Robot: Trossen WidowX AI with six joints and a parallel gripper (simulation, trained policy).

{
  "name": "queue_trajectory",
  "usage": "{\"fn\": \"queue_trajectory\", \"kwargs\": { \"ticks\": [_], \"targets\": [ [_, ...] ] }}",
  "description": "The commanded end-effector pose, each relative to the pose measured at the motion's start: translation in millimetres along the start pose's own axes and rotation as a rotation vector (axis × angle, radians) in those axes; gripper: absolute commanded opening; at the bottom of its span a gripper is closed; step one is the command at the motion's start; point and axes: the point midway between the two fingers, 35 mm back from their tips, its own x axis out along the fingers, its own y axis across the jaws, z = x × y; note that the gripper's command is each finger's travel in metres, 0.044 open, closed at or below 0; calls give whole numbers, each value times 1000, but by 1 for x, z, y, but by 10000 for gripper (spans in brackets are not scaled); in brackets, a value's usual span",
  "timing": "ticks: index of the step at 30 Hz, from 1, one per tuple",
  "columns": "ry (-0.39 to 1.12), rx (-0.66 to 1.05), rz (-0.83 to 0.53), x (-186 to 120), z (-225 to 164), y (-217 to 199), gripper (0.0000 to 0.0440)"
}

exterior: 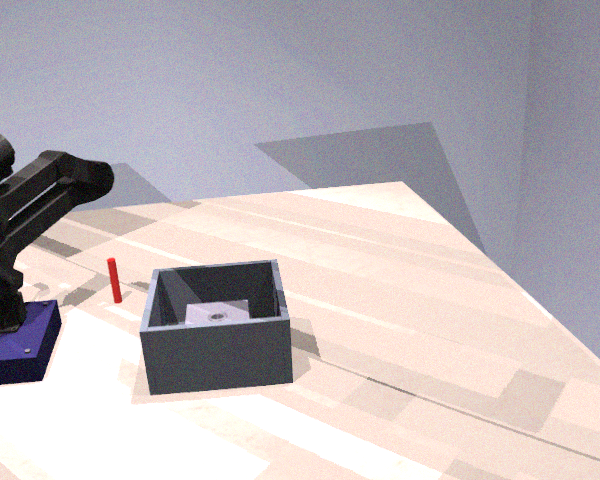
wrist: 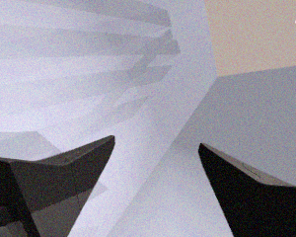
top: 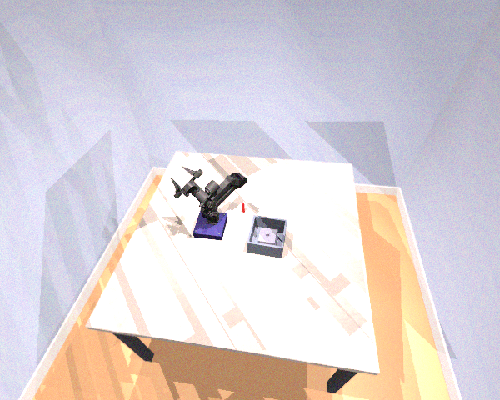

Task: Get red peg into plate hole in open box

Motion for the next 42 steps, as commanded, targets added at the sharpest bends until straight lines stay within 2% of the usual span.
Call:
{"fn": "queue_trajectory", "kwargs": {
  "ticks": [1, 7, 21, 31, 42],
  "targets": [
    [-10, 7, 10, 1, 3, 1, 415],
    [-117, 99, 150, 2, 35, 23, 439],
    [-332, 336, 518, -24, 113, 65, 440],
    [-471, 475, 806, -67, 166, 81, 440],
    [-610, 583, 1145, -133, 212, 80, 440]
  ]
}}
